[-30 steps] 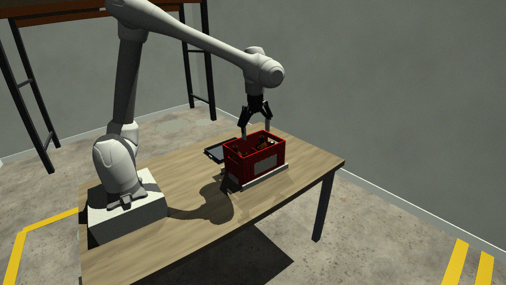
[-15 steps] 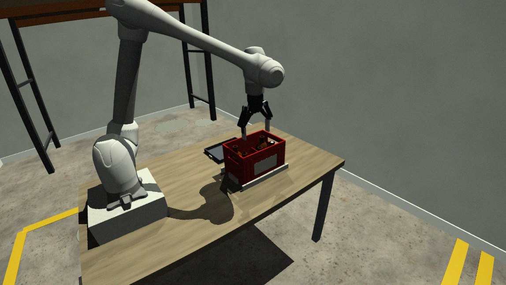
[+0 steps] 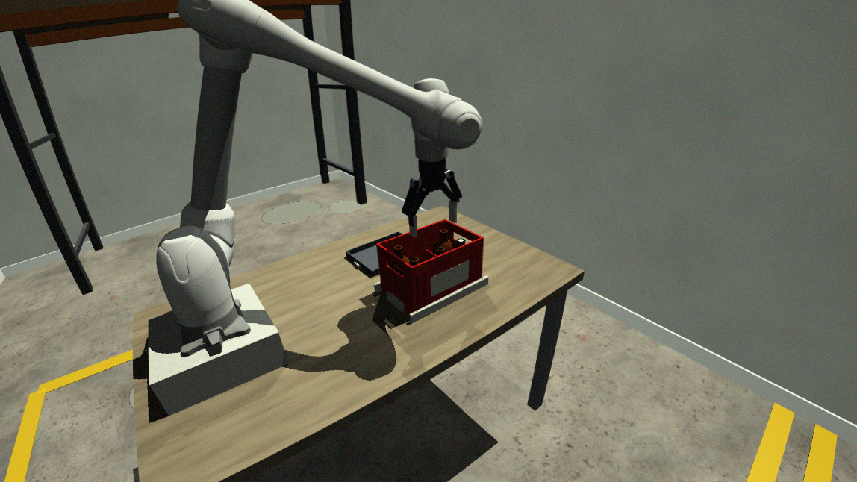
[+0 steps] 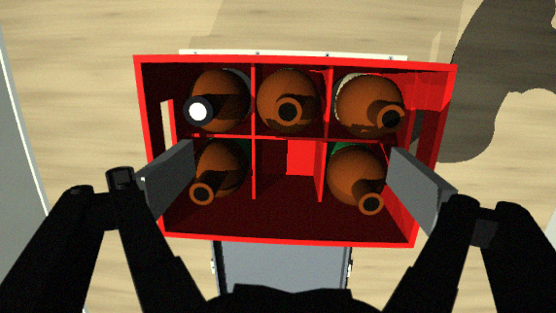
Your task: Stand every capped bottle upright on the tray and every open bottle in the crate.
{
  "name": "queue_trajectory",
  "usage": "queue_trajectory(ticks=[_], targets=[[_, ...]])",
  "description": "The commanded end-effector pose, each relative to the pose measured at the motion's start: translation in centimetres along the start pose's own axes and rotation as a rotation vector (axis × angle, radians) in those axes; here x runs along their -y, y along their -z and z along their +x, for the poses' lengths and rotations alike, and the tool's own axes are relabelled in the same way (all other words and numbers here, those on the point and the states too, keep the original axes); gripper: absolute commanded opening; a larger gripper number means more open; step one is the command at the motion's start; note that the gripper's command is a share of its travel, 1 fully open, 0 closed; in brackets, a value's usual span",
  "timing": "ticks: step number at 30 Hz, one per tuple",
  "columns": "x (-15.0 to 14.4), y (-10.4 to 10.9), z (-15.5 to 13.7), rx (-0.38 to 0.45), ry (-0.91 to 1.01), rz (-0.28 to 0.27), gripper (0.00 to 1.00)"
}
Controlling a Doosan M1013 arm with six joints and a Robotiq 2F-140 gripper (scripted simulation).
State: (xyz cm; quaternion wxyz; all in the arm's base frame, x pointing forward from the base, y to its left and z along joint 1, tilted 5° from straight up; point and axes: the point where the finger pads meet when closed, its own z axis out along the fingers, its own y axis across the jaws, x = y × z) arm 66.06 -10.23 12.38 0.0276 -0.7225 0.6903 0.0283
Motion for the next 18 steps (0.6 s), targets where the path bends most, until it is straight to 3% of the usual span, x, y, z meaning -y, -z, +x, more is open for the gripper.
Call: queue_trajectory(ticks=[1, 12, 18], targets=[[0.0, 0.0, 0.0, 0.0, 0.0, 0.0, 1.0], [0.0, 0.0, 0.0, 0.0, 0.0, 0.0, 1.0], [0.0, 0.0, -2.0, 0.0, 0.0, 0.0, 1.0]])
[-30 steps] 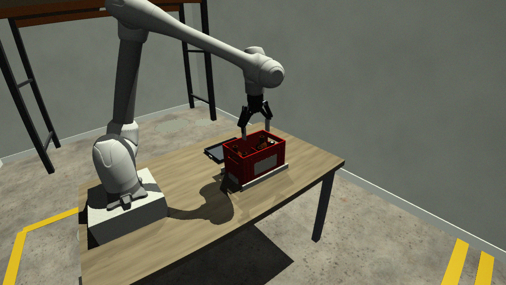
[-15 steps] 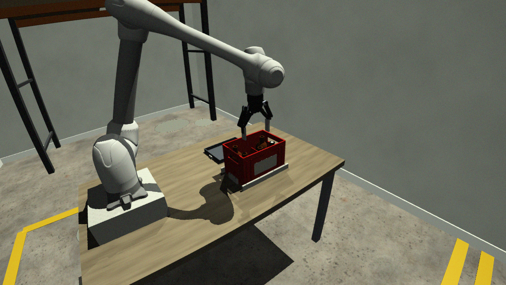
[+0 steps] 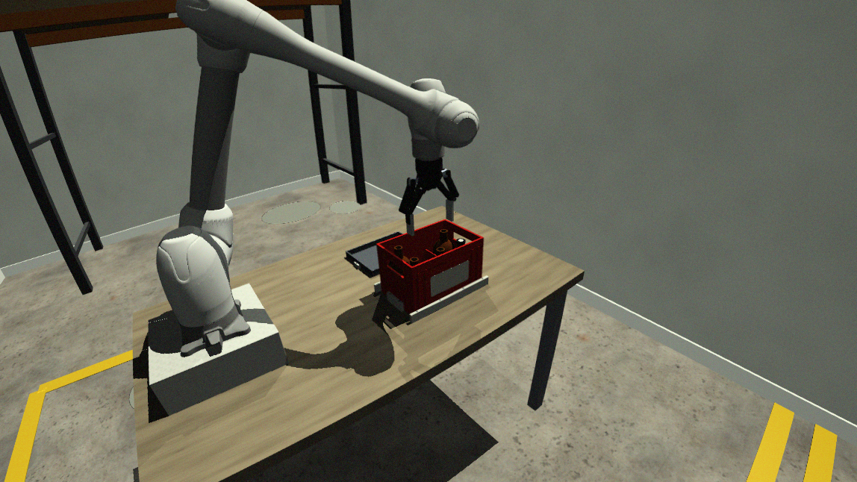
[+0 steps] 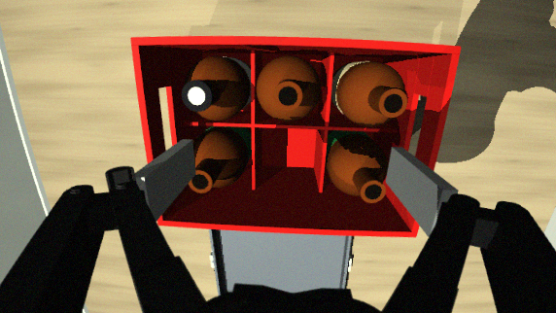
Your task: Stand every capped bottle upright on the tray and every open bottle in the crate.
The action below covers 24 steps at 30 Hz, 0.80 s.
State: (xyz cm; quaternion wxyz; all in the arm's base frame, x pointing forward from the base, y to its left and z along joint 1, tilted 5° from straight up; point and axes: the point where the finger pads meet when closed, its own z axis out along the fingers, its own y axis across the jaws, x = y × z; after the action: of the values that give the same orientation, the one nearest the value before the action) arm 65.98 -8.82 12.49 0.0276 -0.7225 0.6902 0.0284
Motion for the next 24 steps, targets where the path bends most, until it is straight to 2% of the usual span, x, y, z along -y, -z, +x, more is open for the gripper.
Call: queue_trajectory(ticks=[1, 9, 24], targets=[[0.0, 0.0, -0.9, 0.0, 0.0, 0.0, 1.0], [0.0, 0.0, -3.6, 0.0, 0.0, 0.0, 1.0], [0.0, 0.0, -6.9, 0.0, 0.0, 0.0, 1.0]])
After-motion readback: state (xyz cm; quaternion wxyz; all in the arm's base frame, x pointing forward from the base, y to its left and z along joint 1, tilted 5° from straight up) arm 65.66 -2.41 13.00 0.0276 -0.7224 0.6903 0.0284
